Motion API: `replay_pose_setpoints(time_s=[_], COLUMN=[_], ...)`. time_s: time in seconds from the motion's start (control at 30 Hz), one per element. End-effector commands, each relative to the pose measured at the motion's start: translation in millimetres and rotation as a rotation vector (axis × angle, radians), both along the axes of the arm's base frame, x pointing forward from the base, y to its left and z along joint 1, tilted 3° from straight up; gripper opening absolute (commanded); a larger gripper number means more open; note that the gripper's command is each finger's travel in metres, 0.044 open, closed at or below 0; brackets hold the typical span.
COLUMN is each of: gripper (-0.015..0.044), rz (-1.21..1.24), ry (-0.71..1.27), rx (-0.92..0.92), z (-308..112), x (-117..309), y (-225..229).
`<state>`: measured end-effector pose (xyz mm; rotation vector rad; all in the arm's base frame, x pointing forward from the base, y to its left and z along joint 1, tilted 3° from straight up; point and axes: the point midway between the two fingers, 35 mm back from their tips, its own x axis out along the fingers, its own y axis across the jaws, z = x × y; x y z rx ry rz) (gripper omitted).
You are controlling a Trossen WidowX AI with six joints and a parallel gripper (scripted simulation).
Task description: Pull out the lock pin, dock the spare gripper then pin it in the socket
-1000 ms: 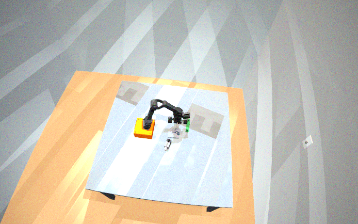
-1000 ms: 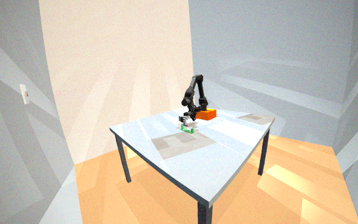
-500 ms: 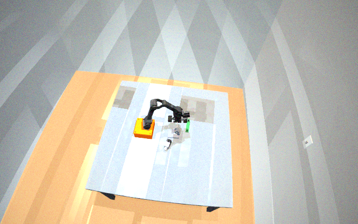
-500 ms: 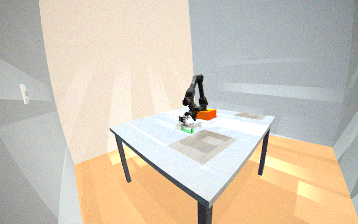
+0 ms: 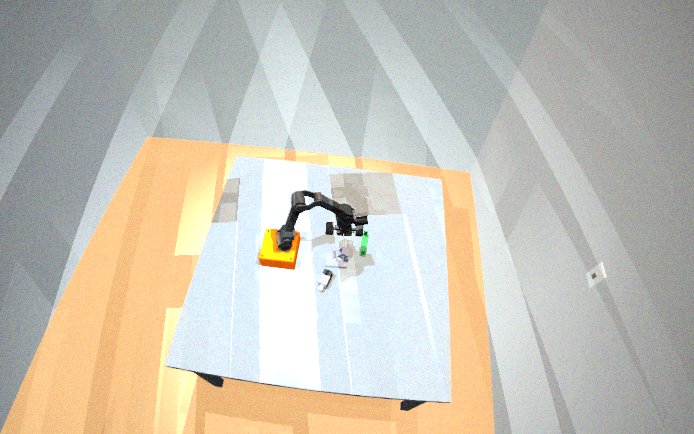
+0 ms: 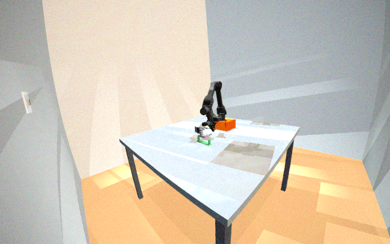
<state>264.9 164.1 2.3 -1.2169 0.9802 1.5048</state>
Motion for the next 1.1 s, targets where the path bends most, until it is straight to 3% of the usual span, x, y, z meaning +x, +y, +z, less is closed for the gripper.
replay_pose_setpoints(time_s=[0.0,1.07], gripper=[0.0000,0.0000], rz=[-0.004,-0.008], ry=[-0.002,0.008], rx=[0.001,-0.007], z=[1,2], x=[0,-5], y=[4,27])
